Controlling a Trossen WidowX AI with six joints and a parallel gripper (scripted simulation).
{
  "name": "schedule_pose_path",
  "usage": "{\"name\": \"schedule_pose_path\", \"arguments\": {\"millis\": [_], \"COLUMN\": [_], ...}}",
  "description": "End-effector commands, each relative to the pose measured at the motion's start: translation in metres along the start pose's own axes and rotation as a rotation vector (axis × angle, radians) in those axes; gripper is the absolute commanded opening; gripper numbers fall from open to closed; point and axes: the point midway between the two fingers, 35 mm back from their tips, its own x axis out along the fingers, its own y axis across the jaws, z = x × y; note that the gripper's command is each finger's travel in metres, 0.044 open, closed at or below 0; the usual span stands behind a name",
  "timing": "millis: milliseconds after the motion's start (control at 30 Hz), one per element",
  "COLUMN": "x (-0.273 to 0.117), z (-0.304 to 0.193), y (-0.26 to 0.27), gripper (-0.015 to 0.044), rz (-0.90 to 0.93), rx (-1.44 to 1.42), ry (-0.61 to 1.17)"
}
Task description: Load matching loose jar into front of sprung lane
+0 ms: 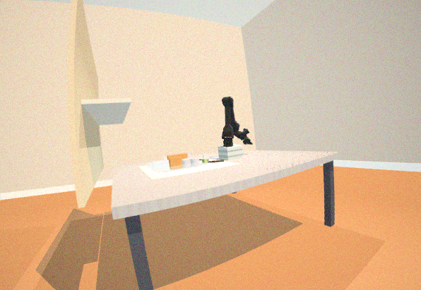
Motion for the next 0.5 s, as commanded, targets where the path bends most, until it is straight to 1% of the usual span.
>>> {"name": "schedule_pose_path", "arguments": {"millis": [0, 33, 100, 267, 467], "x": [-0.001, -0.006, -0.023, -0.082, -0.161], "z": [-0.002, -0.007, -0.027, -0.083, -0.144], "y": [0.002, 0.007, 0.026, 0.064, 0.075], "gripper": [0.0426, 0.044, 0.044, 0.044, 0.044], "rz": [0.007, 0.027, 0.1, 0.302, 0.523], "rx": [-0.007, -0.029, -0.112, -0.345, -0.614], "ry": [0.005, 0.019, 0.07, 0.201, 0.351]}}
